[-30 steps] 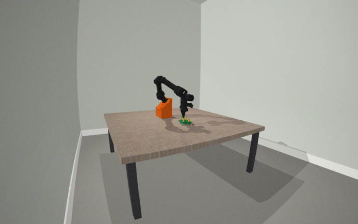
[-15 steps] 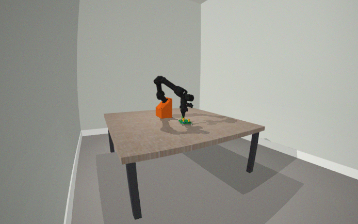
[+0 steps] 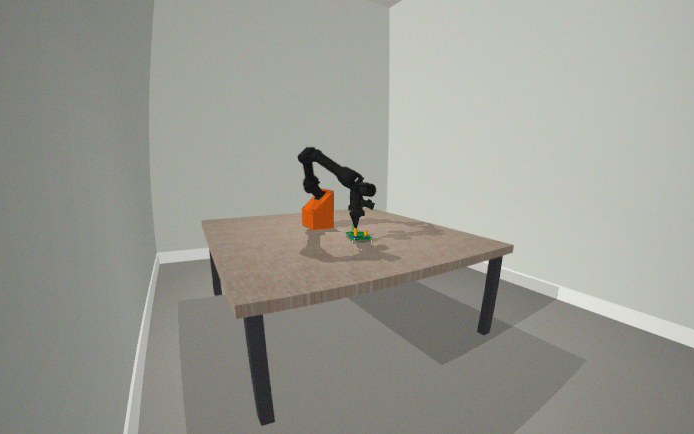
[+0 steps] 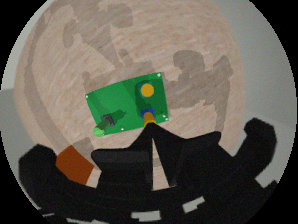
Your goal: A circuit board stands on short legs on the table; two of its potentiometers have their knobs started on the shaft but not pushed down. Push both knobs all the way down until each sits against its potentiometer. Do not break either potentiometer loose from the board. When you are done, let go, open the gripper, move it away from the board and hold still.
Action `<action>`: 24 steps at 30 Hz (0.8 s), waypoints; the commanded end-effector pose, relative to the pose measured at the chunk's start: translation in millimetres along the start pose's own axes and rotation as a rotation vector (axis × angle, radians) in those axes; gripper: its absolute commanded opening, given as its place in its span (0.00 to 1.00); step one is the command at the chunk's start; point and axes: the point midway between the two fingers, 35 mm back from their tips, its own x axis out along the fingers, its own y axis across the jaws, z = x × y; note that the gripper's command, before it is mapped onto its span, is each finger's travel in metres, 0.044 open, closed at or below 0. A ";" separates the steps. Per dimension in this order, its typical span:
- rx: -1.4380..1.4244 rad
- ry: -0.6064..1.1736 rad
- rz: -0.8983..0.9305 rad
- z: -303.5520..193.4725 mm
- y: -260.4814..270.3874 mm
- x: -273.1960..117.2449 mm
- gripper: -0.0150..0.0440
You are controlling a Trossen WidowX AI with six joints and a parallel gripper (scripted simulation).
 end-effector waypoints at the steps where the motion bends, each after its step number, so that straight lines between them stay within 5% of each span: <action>1: 0.011 0.006 0.004 -1.0 -1.0 9.0 0.25; 24: 0.011 0.005 0.004 -0.6 -1.1 -18.4 0.25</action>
